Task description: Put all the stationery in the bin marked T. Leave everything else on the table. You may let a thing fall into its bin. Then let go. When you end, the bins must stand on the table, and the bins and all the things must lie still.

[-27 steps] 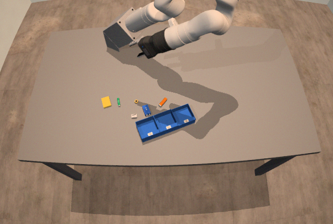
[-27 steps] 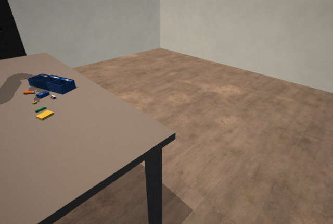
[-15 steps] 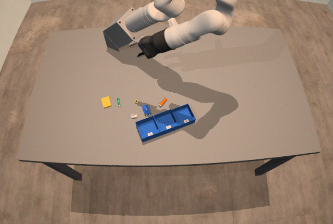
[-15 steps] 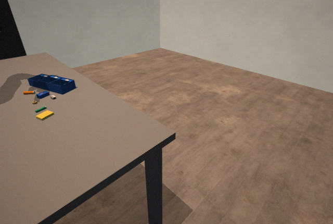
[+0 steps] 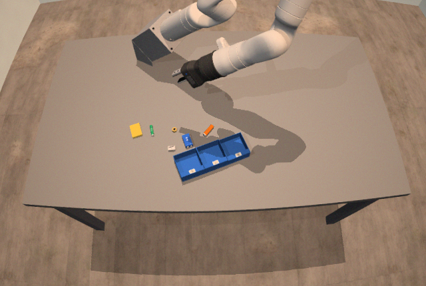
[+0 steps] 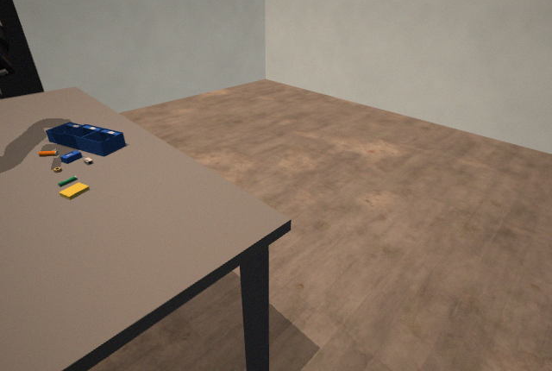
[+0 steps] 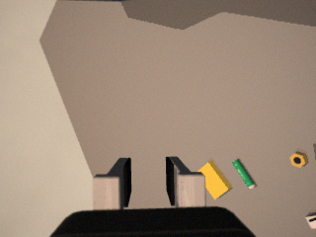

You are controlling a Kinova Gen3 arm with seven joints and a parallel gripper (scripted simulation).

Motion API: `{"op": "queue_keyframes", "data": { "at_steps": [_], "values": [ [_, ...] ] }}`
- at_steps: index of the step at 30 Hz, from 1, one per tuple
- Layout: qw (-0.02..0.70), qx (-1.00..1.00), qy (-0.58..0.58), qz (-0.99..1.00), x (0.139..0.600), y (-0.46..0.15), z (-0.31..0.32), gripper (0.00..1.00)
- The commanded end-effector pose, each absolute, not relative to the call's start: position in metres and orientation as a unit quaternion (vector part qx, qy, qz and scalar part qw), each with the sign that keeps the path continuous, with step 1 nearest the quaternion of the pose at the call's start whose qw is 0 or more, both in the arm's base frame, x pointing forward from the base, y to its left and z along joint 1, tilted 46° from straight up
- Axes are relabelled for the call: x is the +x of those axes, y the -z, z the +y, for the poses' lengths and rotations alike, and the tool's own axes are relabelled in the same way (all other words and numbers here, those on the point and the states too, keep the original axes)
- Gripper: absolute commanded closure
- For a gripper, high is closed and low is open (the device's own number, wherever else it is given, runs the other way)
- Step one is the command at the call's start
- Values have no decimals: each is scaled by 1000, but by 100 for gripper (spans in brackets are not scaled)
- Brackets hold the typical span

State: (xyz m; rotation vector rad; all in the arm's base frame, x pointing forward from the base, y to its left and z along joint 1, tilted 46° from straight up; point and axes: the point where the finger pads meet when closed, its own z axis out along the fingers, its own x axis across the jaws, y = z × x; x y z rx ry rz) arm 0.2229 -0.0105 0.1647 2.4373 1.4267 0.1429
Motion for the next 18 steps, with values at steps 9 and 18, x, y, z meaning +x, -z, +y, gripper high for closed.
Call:
{"op": "queue_keyframes", "data": {
  "at_steps": [9, 18],
  "values": [
    [108, 846, -3, 522, 212, -143, -10, 69],
    [-4, 822, 28, 568, 191, -133, -6, 69]
  ]
}}
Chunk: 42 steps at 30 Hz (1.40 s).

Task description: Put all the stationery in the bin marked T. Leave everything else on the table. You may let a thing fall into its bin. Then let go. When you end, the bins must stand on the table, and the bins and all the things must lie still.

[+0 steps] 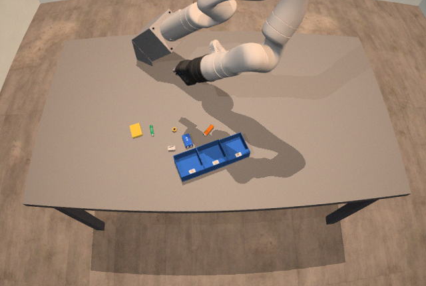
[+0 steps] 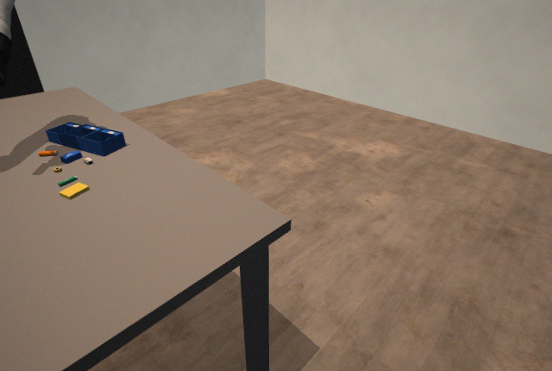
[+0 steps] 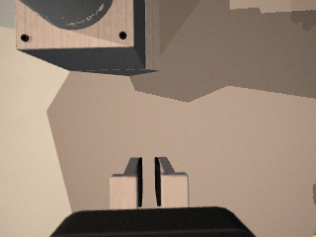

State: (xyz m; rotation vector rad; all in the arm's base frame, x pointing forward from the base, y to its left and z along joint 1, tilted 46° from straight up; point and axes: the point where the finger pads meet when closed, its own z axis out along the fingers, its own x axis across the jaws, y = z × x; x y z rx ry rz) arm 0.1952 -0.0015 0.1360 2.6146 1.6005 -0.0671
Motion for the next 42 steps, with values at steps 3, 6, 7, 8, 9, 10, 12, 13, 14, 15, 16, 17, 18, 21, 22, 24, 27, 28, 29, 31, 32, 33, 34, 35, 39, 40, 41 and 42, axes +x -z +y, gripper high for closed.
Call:
{"op": "queue_keyframes", "data": {
  "at_steps": [3, 6, 7, 8, 9, 10, 12, 13, 14, 15, 16, 17, 18, 21, 22, 24, 27, 28, 29, 31, 32, 33, 34, 35, 39, 40, 41, 42],
  "values": [
    [-28, 814, 26, 580, 190, -132, -4, 69],
    [-41, 812, 22, 582, 189, -132, -2, 69],
    [-67, 801, 15, 594, 189, -132, 0, 69],
    [-77, 799, 8, 596, 190, -132, 3, 69],
    [-83, 796, 6, 600, 190, -132, 3, 69],
    [-92, 795, -1, 600, 192, -132, 5, 69],
    [-104, 787, -6, 609, 192, -132, 5, 69],
    [-114, 785, -15, 609, 195, -132, 7, 69],
    [-119, 780, -18, 614, 195, -132, 7, 69],
    [-128, 778, -29, 614, 199, -133, 9, 69],
    [-133, 773, -33, 619, 199, -133, 9, 69],
    [-141, 771, -44, 620, 203, -133, 11, 69],
    [-146, 766, -48, 625, 203, -133, 11, 69],
    [-161, 753, -70, 635, 208, -134, 13, 69],
    [-161, 753, -70, 635, 208, -134, 13, 69],
    [-172, 743, -90, 640, 214, -135, 14, 69],
    [-184, 727, -133, 648, 228, -138, 13, 69],
    [-185, 724, -146, 648, 236, -139, 12, 69],
    [-188, 719, -155, 651, 236, -139, 12, 69],
    [-189, 710, -178, 655, 245, -140, 10, 69],
    [-187, 707, -193, 654, 253, -142, 7, 69],
    [-188, 701, -202, 657, 254, -142, 7, 69],
    [-184, 698, -217, 657, 262, -143, 4, 69],
    [-184, 692, -227, 660, 264, -143, 3, 69],
    [-178, 678, -258, 665, 274, -145, -2, 69],
    [-178, 678, -258, 665, 274, -145, -2, 69],
    [-169, 669, -281, 667, 281, -146, -6, 69],
    [-168, 668, -283, 667, 284, -146, -8, 69]
  ]
}}
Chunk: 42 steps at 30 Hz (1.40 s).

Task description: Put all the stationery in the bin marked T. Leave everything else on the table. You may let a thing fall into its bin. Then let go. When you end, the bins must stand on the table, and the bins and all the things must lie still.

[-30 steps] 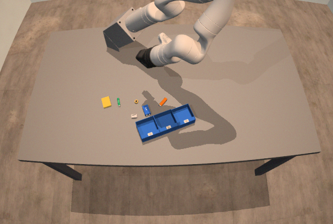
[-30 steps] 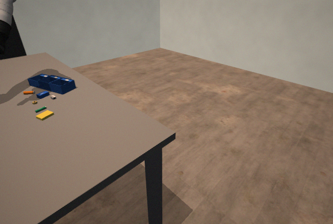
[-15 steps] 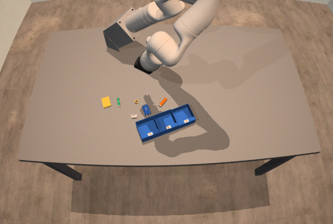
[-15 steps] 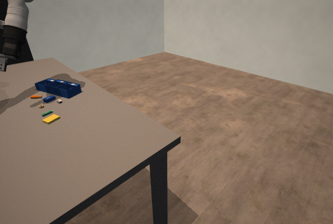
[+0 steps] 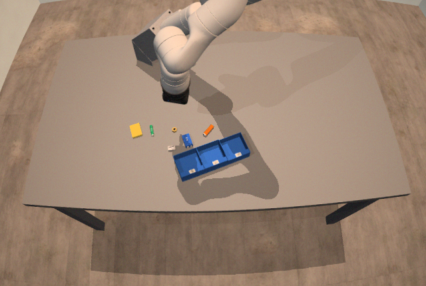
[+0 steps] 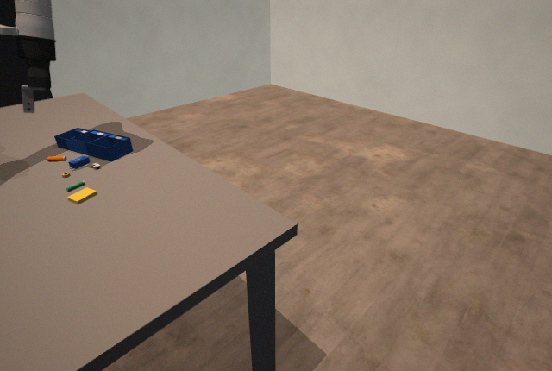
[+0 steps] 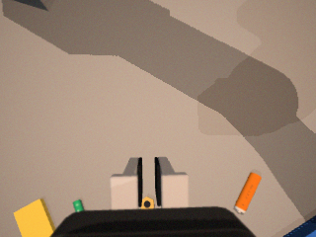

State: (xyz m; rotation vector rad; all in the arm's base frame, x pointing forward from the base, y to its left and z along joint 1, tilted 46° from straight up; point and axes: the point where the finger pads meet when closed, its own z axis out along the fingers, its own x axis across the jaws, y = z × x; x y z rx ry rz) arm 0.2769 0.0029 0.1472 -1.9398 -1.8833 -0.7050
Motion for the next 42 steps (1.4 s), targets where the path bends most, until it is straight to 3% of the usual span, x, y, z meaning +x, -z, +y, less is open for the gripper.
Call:
{"op": "queue_keyframes", "data": {
  "at_steps": [1, 11, 24, 42],
  "values": [
    [158, -660, 305, -669, 291, -148, -13, 69],
    [105, -629, 377, -671, 327, -153, -44, 69],
    [105, -632, 372, -671, 325, -151, -45, 69],
    [229, -837, 313, -387, 425, -149, 45, 69]
  ]
}}
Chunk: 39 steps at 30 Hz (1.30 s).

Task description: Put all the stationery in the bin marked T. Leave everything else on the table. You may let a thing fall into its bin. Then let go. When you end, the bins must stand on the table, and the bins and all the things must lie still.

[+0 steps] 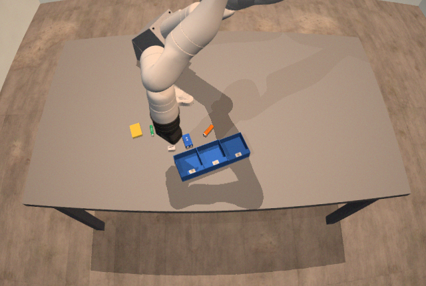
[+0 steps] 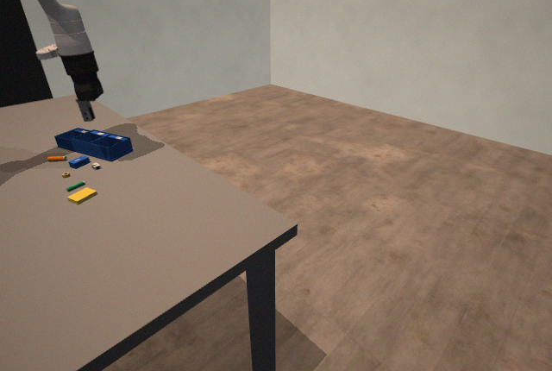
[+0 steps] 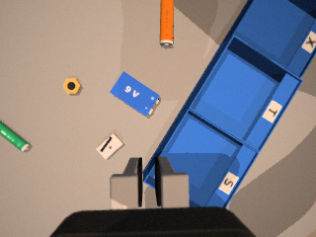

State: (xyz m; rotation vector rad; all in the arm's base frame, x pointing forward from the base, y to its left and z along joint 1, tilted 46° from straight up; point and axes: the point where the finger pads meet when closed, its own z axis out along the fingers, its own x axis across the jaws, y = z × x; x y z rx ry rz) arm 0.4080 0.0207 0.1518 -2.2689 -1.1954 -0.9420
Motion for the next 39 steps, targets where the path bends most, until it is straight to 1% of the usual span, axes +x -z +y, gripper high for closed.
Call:
{"op": "queue_keyframes", "data": {
  "at_steps": [1, 5, 7, 9, 22, 24, 25, 39],
  "values": [
    [234, -844, 307, -371, 429, -148, 50, 69],
    [259, -869, 290, -305, 450, -150, 76, 69],
    [259, -869, 290, -305, 450, -150, 76, 69],
    [280, -887, 270, -248, 458, -149, 83, 69],
    [343, -921, 184, 12, 458, -152, 83, 69],
    [343, -921, 184, 12, 458, -152, 83, 69],
    [353, -919, 162, 62, 458, -152, 83, 69],
    [387, -855, 46, 343, 459, -152, 83, 69]
  ]
}}
